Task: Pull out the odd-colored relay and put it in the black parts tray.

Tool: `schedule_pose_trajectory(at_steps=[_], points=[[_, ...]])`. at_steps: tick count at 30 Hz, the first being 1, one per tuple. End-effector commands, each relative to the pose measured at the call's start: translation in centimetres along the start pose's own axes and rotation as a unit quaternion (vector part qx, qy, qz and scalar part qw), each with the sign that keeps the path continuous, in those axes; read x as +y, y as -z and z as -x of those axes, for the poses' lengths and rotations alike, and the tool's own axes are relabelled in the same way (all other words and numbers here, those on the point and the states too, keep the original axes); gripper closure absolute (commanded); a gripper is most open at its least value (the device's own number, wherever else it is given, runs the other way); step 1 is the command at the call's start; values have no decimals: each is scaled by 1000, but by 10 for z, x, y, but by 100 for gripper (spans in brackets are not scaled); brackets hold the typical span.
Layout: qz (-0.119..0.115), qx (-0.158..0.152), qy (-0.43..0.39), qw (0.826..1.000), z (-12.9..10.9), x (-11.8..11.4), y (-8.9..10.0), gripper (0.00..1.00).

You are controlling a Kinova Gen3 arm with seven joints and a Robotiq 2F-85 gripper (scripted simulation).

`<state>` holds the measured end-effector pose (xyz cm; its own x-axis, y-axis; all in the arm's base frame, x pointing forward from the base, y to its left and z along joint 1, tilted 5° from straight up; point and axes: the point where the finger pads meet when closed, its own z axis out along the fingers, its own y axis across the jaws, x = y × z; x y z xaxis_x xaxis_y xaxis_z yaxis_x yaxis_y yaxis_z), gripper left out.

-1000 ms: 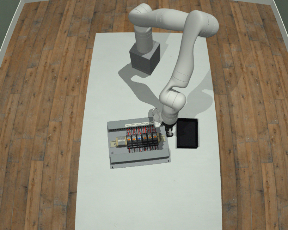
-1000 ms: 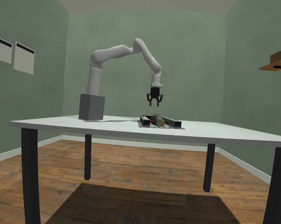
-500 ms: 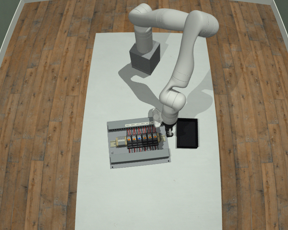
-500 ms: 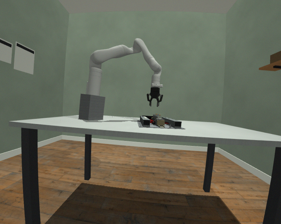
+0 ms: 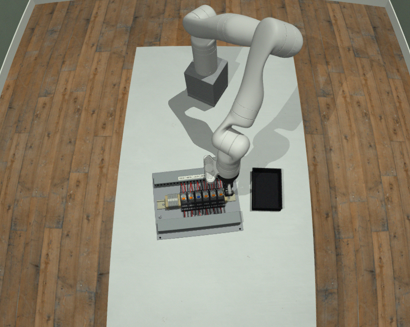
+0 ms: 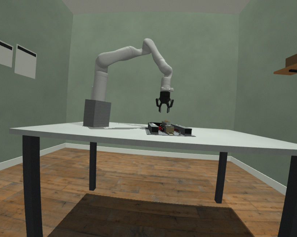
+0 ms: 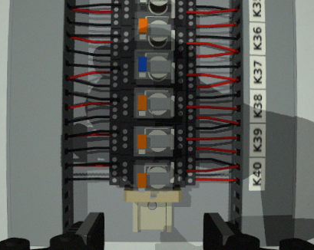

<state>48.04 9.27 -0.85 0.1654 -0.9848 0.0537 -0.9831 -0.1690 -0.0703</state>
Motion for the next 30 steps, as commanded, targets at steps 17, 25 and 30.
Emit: schedule_pose_trajectory(at_steps=[17, 25, 30], points=[[-1, -1, 1, 1000, -39, -1, 1, 39], [-1, -1, 1, 1000, -39, -1, 1, 39], [-1, -1, 1, 1000, -39, -1, 1, 39]])
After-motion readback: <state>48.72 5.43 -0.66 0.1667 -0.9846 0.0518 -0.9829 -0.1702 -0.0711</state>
